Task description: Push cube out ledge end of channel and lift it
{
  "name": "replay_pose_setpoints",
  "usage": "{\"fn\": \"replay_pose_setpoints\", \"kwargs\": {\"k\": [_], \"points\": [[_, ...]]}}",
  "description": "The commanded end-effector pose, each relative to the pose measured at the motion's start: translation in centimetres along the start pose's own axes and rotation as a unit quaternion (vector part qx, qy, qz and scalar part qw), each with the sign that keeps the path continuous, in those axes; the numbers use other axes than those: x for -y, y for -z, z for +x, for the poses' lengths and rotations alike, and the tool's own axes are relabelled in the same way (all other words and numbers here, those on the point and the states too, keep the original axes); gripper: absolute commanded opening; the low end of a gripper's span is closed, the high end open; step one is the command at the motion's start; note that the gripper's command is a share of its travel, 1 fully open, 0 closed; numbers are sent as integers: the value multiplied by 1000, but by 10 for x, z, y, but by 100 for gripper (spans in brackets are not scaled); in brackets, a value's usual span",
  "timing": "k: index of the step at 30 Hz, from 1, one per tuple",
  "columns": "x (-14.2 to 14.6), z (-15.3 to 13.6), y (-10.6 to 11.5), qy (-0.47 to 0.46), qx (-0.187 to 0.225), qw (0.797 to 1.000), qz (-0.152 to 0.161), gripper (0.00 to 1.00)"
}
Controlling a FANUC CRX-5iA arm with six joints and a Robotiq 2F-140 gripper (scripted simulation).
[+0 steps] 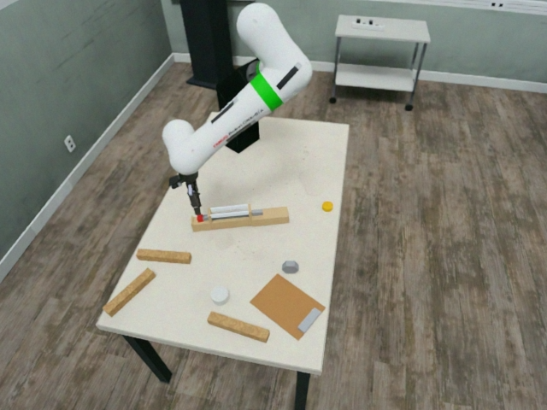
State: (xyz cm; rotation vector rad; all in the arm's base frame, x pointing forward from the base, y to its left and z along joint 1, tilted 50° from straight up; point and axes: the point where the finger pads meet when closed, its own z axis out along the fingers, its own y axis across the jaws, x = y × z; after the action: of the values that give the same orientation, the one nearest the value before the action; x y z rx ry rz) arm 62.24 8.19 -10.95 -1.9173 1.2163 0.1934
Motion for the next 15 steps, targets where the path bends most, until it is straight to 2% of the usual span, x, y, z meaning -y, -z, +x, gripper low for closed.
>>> {"fn": "replay_pose_setpoints", "kwargs": {"k": [1, 3, 15], "points": [[1, 1, -20, 0, -1, 1000, 0, 33], [1, 1, -27, 0, -1, 1000, 0, 33], [2, 1, -38, 0, -1, 1000, 0, 33]]}}
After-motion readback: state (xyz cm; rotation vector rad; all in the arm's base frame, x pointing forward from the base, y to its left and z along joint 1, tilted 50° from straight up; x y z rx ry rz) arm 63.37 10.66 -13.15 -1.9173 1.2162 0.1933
